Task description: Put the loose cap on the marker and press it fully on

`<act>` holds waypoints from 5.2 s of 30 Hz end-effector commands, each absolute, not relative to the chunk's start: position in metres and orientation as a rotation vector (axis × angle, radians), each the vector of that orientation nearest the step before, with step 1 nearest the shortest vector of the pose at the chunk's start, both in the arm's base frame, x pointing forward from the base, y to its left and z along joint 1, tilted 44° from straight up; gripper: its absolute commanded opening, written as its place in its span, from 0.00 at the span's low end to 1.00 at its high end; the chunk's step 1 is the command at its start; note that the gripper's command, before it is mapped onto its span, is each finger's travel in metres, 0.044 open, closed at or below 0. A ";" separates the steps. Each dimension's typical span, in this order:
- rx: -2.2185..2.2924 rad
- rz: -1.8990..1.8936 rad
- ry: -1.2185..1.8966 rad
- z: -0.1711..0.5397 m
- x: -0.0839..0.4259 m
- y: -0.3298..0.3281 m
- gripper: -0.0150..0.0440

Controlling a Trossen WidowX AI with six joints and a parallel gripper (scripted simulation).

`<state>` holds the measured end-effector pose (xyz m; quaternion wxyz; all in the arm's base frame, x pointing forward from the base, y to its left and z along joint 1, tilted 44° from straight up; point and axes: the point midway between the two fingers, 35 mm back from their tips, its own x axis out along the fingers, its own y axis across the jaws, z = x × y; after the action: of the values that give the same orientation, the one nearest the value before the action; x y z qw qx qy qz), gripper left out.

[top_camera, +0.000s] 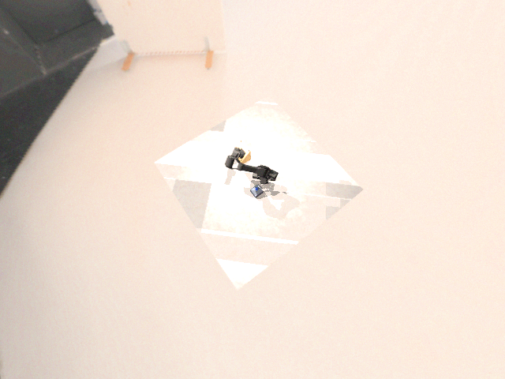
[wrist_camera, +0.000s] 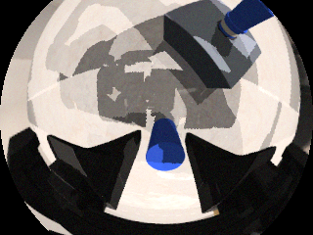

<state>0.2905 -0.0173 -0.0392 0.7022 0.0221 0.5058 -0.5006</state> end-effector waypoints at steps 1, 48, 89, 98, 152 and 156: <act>0.042 -1.114 1.127 -0.041 0.289 -0.019 0.54; 0.045 -1.111 1.130 0.026 0.303 0.016 0.25; 0.042 -1.114 1.126 0.109 0.331 -0.029 0.25; 0.042 -1.114 1.126 0.098 0.331 -0.039 0.25; 0.047 -1.114 1.129 0.127 0.331 -0.011 1.00; 0.046 -1.115 1.128 0.129 0.331 -0.010 1.00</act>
<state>0.3330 -0.0114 0.1252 0.7063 0.0197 0.5047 -0.4960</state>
